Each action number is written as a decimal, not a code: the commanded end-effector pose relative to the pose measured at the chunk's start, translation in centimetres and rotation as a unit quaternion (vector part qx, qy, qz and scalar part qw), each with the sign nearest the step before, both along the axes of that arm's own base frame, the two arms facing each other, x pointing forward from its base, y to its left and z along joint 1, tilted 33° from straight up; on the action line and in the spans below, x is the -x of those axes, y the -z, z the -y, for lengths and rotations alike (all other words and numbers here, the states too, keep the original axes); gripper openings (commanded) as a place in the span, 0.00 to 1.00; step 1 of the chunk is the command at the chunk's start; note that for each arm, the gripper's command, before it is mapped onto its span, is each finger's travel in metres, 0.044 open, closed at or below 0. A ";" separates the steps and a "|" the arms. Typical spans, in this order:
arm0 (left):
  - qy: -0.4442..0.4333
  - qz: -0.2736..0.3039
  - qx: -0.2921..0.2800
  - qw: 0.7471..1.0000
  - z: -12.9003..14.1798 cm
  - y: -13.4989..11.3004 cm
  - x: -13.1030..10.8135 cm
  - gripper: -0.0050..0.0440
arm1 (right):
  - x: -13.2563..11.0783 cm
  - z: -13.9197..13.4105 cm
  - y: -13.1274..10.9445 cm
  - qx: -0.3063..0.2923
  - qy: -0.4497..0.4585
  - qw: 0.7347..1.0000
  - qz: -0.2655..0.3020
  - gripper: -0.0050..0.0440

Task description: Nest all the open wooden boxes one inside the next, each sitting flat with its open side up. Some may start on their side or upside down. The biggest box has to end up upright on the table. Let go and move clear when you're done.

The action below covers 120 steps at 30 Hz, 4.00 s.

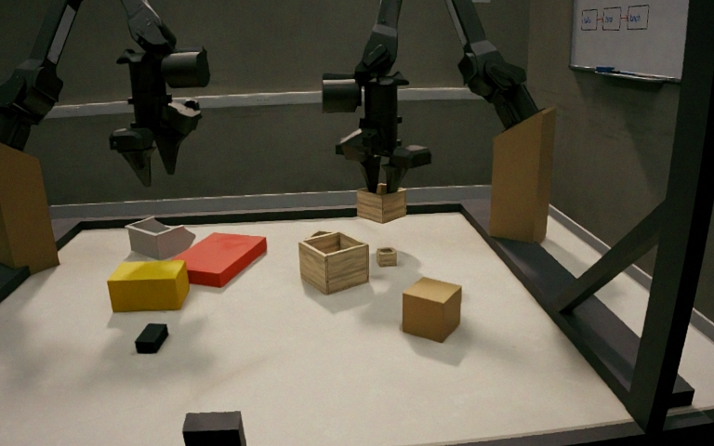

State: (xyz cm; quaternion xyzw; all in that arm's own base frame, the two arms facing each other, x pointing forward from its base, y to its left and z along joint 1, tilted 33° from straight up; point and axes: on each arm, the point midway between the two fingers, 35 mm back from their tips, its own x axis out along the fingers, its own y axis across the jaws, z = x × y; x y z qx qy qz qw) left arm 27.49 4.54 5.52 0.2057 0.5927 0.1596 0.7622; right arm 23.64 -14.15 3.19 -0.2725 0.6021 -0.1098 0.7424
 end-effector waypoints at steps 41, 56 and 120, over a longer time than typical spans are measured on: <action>0.000 0.009 0.000 1.000 0.1 -0.5 -0.2 0.92 | -13.4 -9.9 -3.7 -0.003 0.001 1.000 0.007 0.65; 0.016 0.033 -0.015 0.999 0.7 -0.4 -2.3 0.92 | -14.0 -11.1 -4.0 -0.003 -0.001 1.000 0.010 0.65; 0.019 0.526 -0.111 0.843 21.3 -1.7 -15.5 0.92 | -14.0 -11.1 -4.0 -0.003 -0.001 1.000 0.010 0.65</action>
